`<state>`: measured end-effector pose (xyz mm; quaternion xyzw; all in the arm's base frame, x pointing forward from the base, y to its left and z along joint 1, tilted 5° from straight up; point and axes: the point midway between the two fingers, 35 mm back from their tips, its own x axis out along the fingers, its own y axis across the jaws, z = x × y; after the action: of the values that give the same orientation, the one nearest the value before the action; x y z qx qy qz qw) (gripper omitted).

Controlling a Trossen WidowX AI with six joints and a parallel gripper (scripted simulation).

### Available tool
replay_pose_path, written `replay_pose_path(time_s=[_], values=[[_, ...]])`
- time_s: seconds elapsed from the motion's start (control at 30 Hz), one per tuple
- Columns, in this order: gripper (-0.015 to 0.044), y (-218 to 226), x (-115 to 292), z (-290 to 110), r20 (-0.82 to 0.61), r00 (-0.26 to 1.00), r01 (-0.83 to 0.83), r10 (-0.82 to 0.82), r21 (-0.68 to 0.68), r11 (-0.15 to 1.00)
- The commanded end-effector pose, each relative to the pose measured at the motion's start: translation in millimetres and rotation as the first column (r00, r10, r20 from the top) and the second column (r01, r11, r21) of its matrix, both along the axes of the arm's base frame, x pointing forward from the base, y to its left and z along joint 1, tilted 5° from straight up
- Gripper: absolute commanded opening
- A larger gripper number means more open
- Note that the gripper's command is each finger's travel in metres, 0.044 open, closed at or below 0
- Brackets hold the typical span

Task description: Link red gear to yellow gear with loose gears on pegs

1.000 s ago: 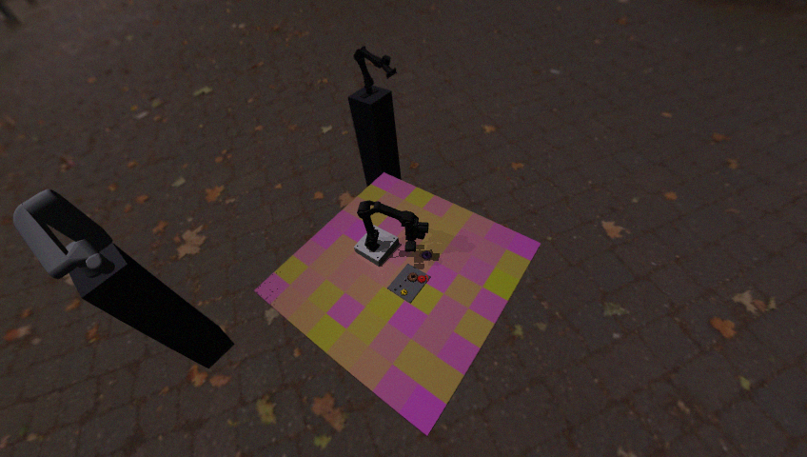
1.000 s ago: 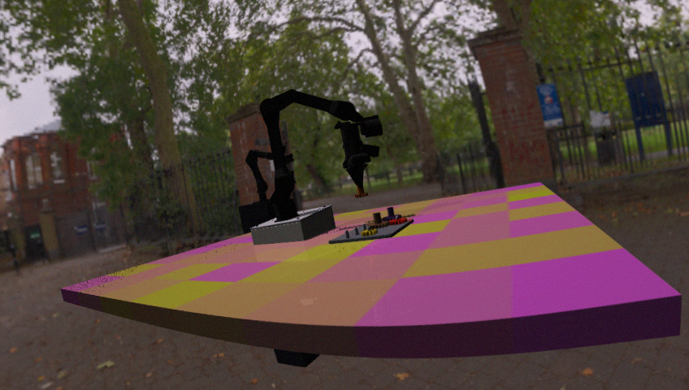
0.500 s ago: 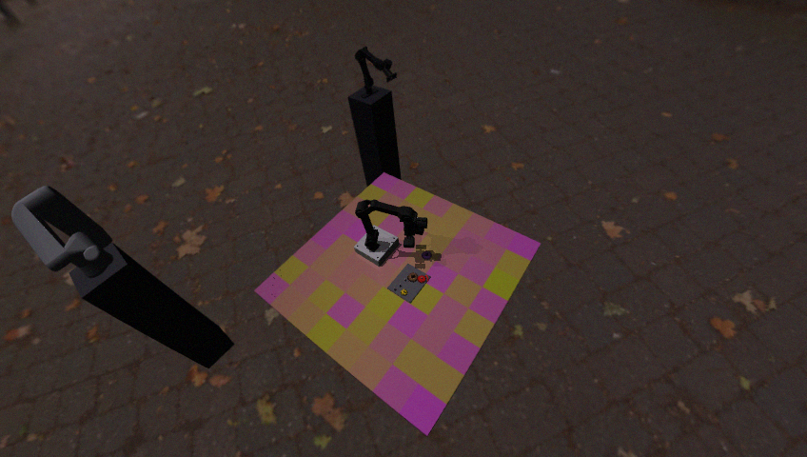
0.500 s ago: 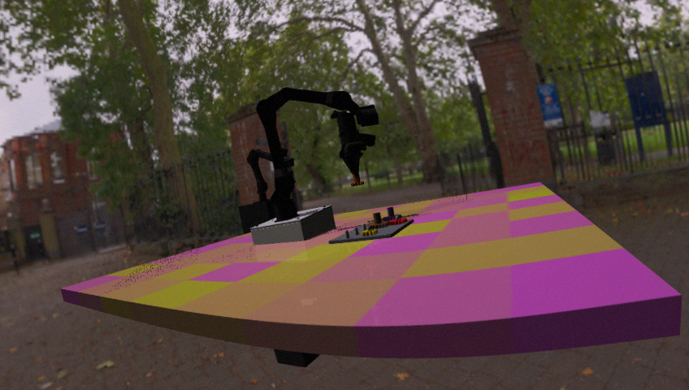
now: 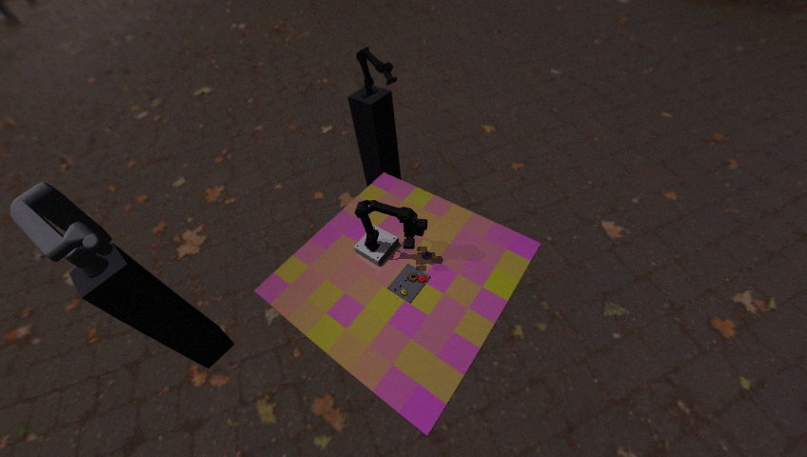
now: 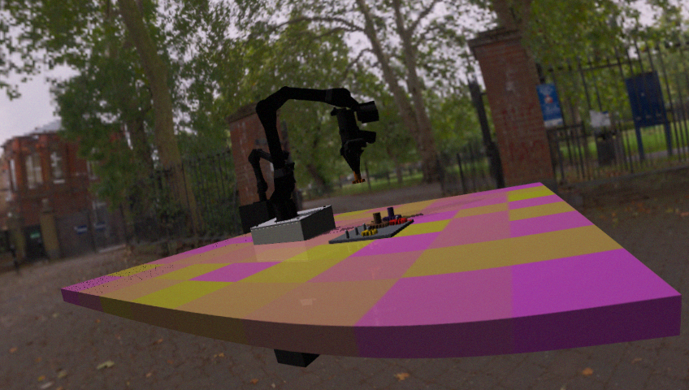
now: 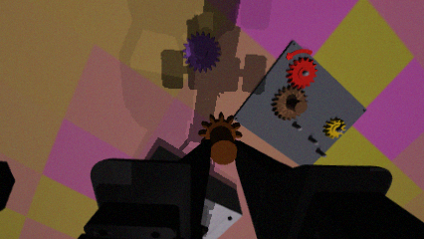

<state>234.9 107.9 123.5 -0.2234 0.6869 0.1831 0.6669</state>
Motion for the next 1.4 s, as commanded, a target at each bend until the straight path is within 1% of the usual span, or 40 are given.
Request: replay_pose_path(time_s=[0.0,1.37], values=[[0.0000,-6.3,5.6,-3.7,0.000,1.000,-0.003,0.003,0.000,1.000],[0.0000,-83.2,47.7,-38.8,-0.001,1.000,-0.004,0.004,-0.008,1.000]])
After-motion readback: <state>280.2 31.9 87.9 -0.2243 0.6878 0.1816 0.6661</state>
